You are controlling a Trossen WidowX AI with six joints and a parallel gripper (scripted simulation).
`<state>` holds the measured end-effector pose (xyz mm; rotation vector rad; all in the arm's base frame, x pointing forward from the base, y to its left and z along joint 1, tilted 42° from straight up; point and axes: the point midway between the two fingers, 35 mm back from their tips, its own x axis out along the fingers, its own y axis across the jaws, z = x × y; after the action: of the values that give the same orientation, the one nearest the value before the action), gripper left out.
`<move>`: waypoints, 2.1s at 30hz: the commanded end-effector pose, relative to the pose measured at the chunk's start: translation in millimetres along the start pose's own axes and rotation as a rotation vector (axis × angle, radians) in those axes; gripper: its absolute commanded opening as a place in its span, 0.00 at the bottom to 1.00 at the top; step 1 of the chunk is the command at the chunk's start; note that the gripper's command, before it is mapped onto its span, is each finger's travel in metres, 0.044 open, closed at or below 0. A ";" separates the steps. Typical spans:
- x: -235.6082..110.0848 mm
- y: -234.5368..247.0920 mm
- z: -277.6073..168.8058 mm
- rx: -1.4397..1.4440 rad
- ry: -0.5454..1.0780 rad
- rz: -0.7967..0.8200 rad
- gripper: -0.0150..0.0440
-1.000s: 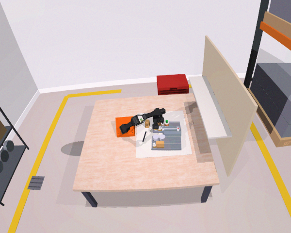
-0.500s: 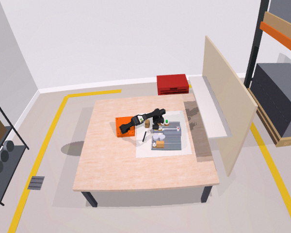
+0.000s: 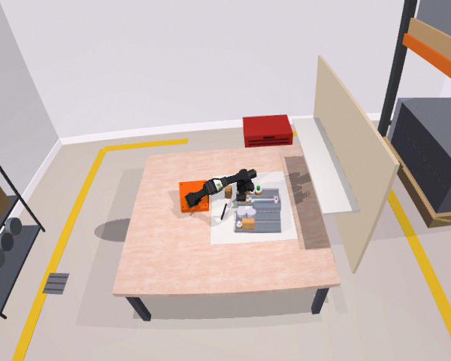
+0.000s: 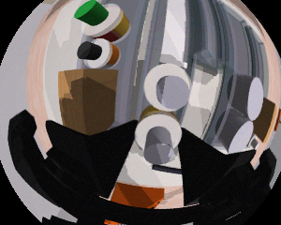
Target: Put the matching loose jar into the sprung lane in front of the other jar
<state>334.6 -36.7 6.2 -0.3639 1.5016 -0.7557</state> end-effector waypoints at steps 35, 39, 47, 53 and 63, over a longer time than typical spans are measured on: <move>9.7 -4.6 3.8 0.015 -0.016 -0.011 0.25; 9.7 -4.6 3.8 0.015 -0.016 -0.011 0.25; 9.9 -4.6 3.8 0.015 -0.016 -0.011 0.25; 10.8 -4.6 3.8 0.015 -0.016 -0.012 0.25; 11.0 -4.5 2.2 0.015 -0.016 -0.012 0.25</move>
<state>332.8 -44.0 -0.2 -0.3619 1.4946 -0.7601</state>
